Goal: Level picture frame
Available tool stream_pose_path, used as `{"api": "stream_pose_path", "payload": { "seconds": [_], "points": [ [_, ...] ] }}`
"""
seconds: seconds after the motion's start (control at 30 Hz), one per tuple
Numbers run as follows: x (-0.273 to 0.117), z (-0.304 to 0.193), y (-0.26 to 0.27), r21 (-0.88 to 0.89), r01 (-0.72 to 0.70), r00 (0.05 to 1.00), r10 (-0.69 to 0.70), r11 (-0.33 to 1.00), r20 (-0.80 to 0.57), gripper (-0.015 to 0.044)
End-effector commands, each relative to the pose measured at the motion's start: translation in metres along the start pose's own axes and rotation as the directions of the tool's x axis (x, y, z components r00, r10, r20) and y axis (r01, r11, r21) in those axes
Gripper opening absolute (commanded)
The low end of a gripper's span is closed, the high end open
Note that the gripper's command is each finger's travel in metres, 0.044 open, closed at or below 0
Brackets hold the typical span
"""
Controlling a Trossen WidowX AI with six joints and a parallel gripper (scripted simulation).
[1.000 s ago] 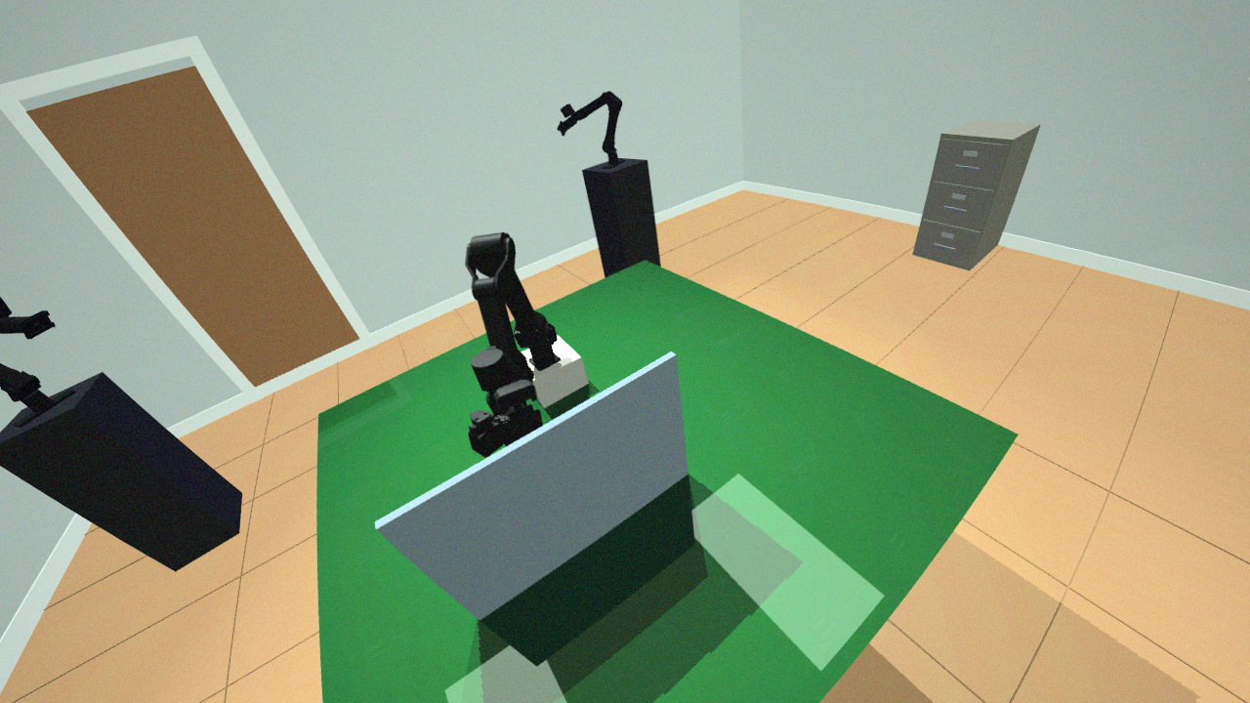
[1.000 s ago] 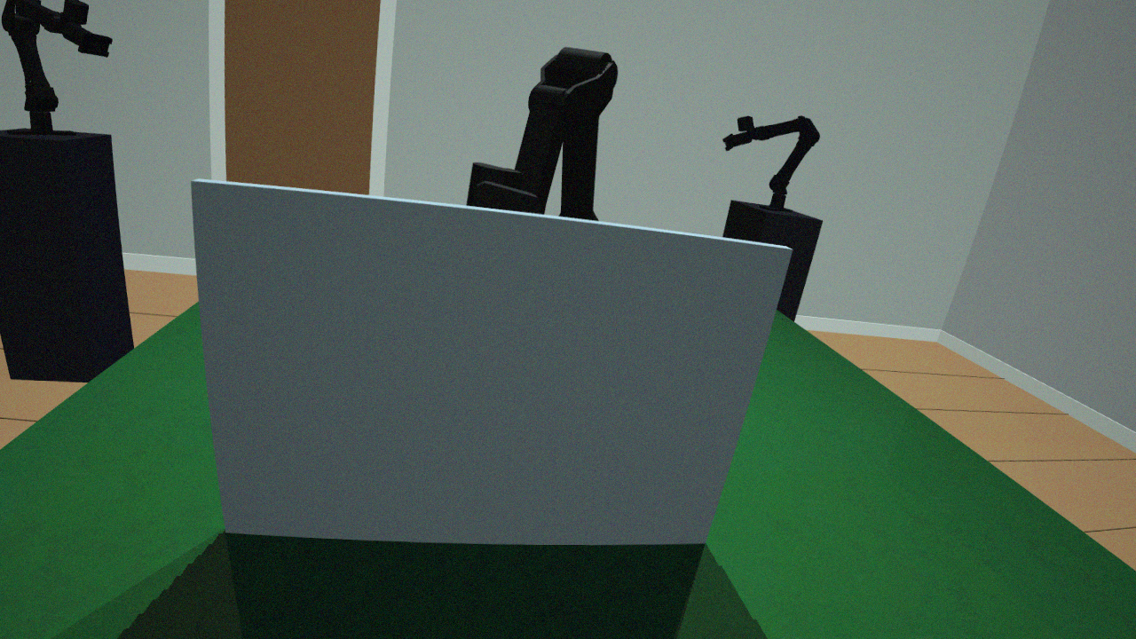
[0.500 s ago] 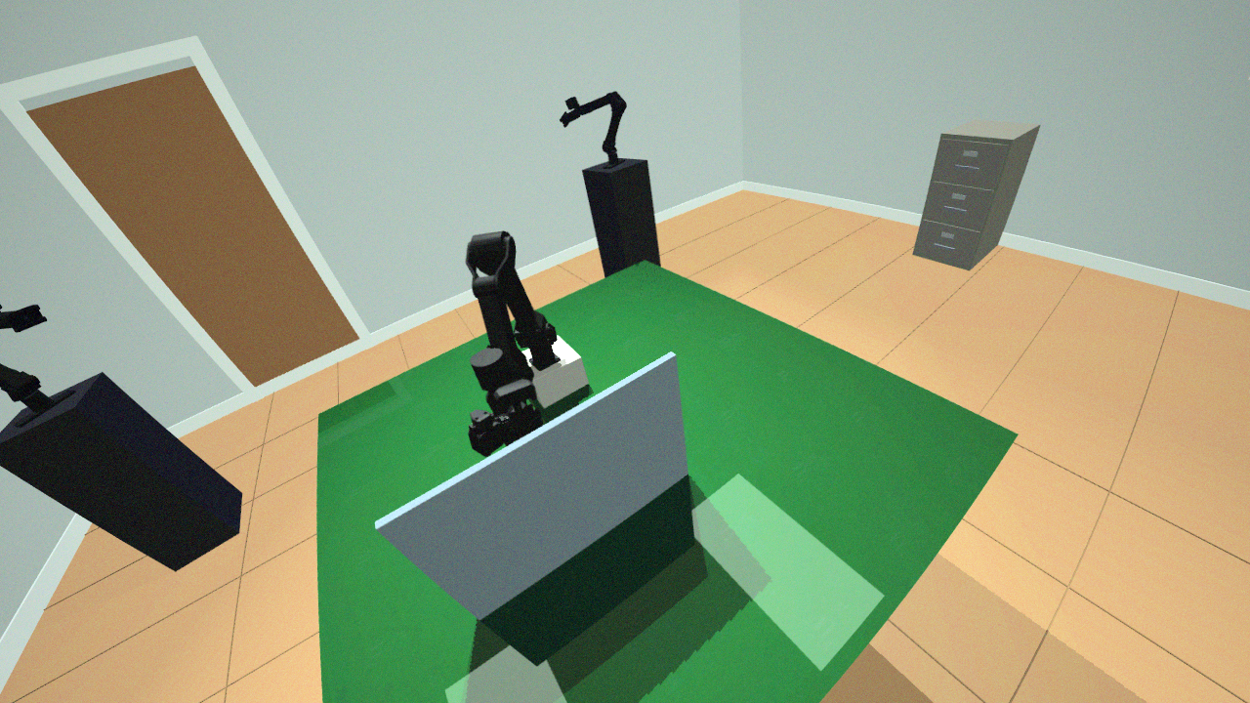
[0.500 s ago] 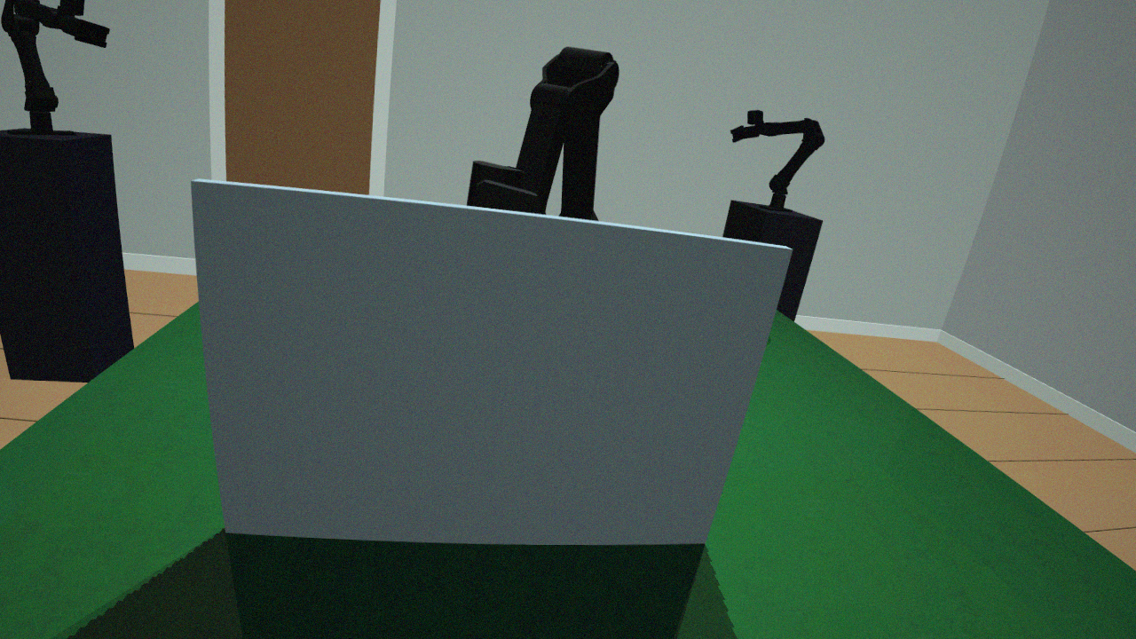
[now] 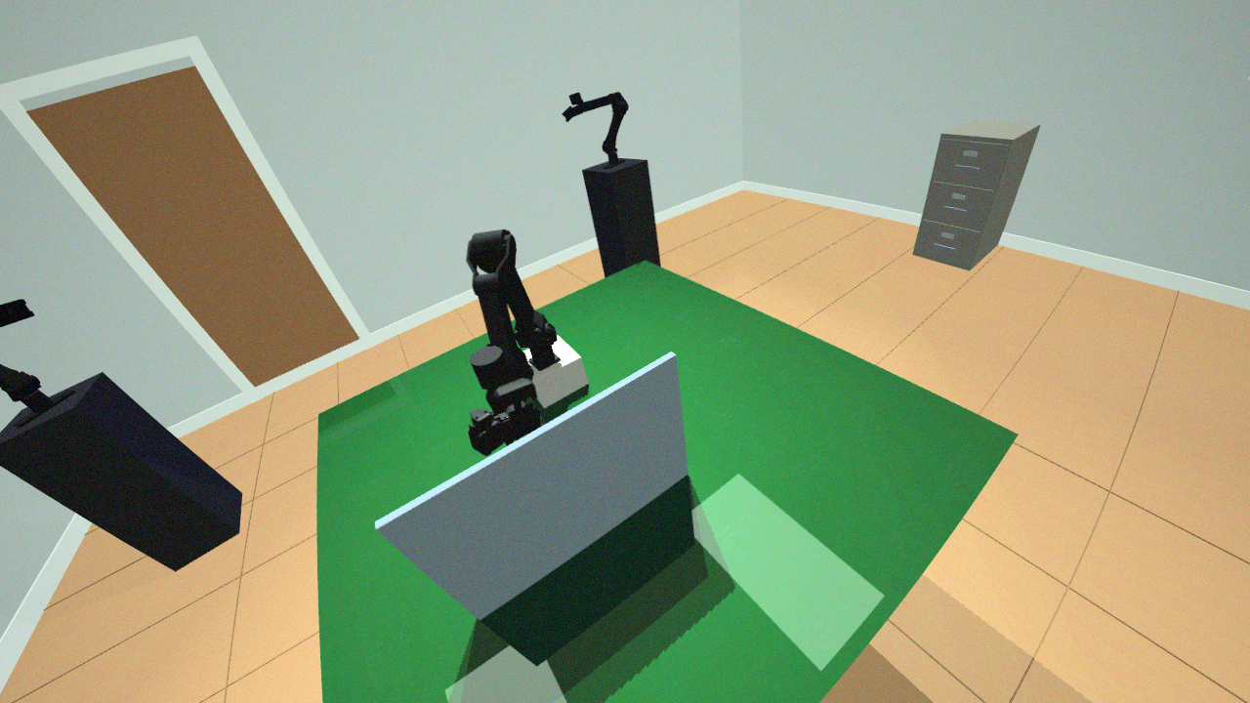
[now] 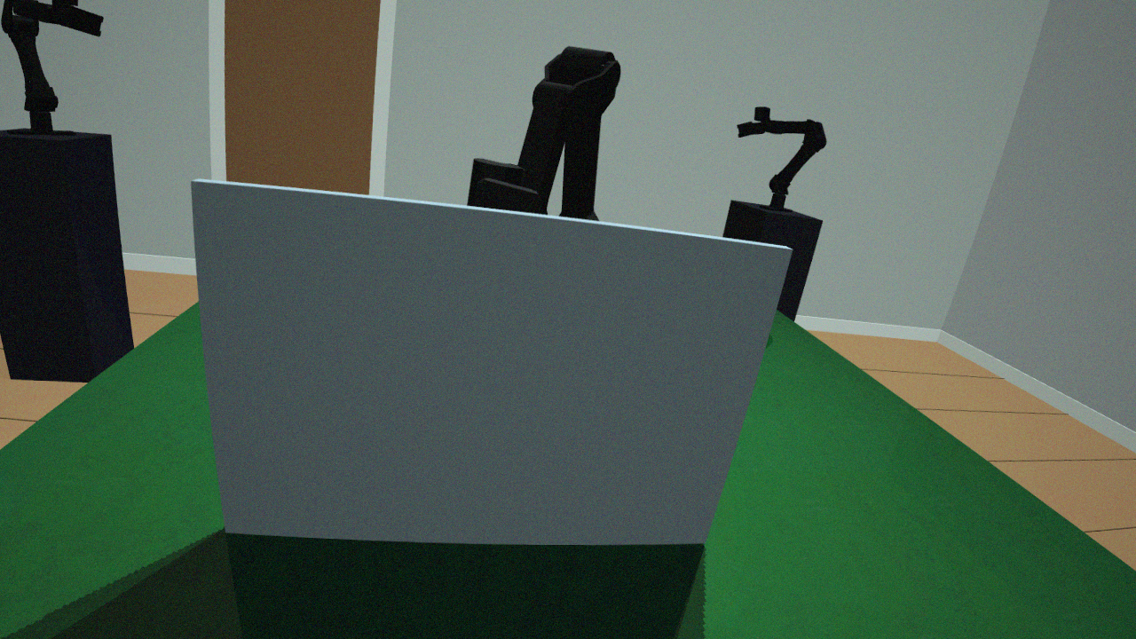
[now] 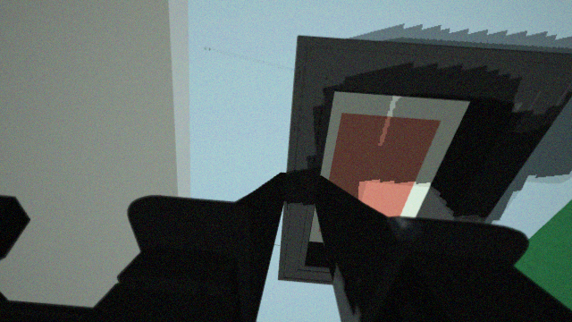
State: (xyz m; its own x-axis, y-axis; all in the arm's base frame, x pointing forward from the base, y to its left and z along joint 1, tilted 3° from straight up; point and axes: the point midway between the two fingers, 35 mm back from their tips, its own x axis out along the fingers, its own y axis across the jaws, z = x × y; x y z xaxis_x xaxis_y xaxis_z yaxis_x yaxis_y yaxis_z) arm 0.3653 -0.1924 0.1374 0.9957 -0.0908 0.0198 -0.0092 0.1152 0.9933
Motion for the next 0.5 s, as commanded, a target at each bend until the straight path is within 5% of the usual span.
{"api": "stream_pose_path", "payload": {
  "seconds": [0.0,0.47],
  "points": [
    [-0.0001,0.0005,0.0064,-0.015,-0.013,1.000,0.013,1.000,0.002,0.0000],
    [-0.0001,0.0005,0.0081,-0.015,-0.013,1.000,0.013,1.000,0.002,0.0000]
  ]
}}
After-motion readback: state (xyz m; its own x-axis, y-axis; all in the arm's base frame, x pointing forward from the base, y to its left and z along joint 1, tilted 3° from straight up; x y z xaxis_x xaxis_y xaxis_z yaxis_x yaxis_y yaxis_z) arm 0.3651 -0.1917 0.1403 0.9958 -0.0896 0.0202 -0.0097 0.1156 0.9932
